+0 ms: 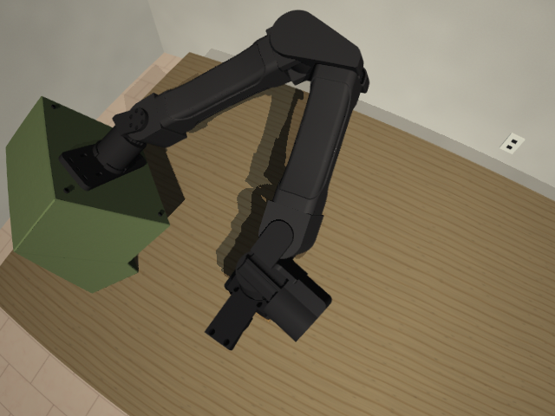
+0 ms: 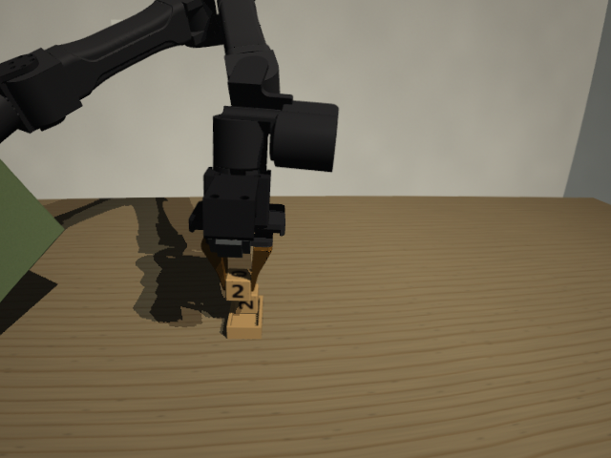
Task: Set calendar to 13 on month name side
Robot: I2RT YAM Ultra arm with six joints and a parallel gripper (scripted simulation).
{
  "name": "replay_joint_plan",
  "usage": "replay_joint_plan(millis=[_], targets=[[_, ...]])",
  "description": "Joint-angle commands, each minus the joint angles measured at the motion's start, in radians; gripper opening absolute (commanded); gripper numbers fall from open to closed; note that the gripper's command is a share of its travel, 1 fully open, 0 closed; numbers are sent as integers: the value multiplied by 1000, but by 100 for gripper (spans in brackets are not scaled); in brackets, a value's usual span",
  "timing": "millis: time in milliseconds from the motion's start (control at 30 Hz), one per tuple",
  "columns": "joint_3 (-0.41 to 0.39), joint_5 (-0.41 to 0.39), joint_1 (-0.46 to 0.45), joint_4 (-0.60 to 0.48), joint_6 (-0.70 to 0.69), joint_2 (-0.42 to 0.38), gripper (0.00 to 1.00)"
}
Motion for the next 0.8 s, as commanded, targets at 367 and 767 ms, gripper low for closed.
replay_joint_plan(millis=[367, 767], targets=[[-5, 17, 2, 82, 56, 4, 26], [-5, 17, 2, 81, 56, 4, 26]])
